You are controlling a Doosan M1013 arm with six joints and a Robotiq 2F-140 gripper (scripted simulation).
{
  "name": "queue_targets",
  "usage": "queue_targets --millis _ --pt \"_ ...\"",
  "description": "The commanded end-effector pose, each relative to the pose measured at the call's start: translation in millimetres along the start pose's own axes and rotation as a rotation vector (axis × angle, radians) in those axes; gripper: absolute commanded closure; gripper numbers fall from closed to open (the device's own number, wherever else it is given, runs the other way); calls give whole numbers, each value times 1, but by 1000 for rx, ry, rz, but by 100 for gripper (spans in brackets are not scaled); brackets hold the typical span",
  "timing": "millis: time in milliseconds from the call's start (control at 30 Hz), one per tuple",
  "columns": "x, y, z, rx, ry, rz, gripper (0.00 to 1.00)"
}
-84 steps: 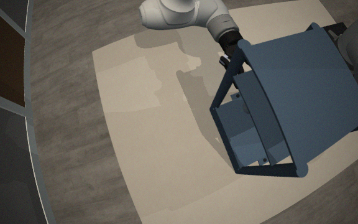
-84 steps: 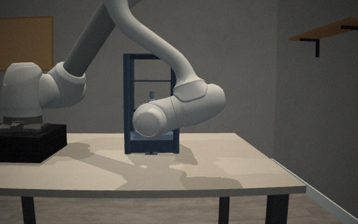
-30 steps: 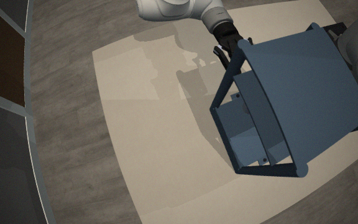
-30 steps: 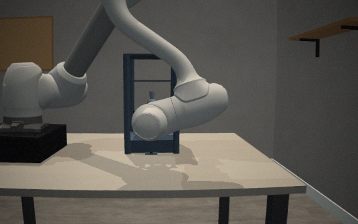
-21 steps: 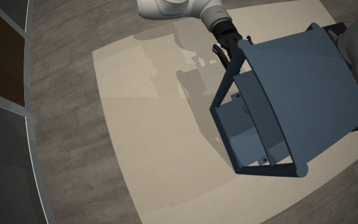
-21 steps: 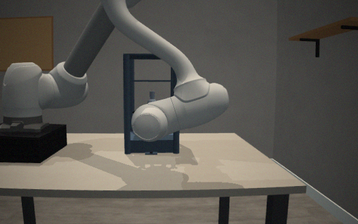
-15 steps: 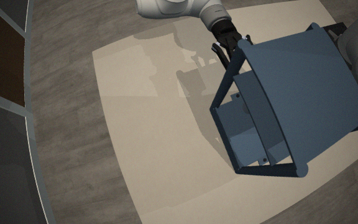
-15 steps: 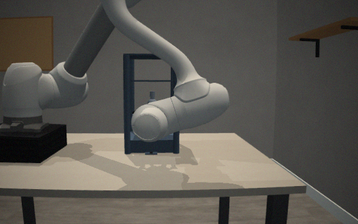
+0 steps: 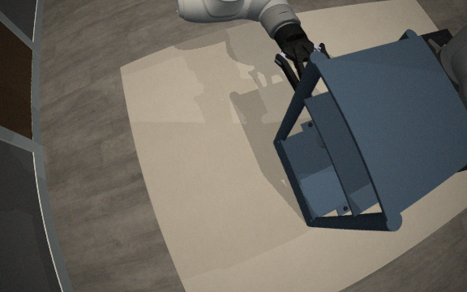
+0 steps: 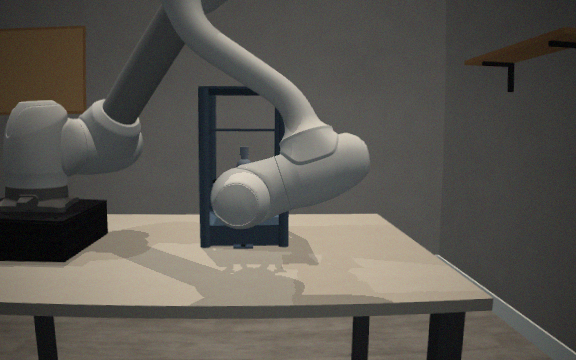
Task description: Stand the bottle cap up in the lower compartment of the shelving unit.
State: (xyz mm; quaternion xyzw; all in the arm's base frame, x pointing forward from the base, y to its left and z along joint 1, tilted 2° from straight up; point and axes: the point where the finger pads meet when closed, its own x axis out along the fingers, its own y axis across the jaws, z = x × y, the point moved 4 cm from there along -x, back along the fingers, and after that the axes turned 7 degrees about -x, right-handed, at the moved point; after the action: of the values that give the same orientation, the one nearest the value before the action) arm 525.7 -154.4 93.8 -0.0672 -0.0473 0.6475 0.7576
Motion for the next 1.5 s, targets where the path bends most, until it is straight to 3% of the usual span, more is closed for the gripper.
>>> queue_targets --millis 0,867,1467 --pt "-3 0 -1 5 -5 1 64" --pt "-7 0 -1 5 -5 1 64" --pt "-43 0 -1 5 -5 1 64"
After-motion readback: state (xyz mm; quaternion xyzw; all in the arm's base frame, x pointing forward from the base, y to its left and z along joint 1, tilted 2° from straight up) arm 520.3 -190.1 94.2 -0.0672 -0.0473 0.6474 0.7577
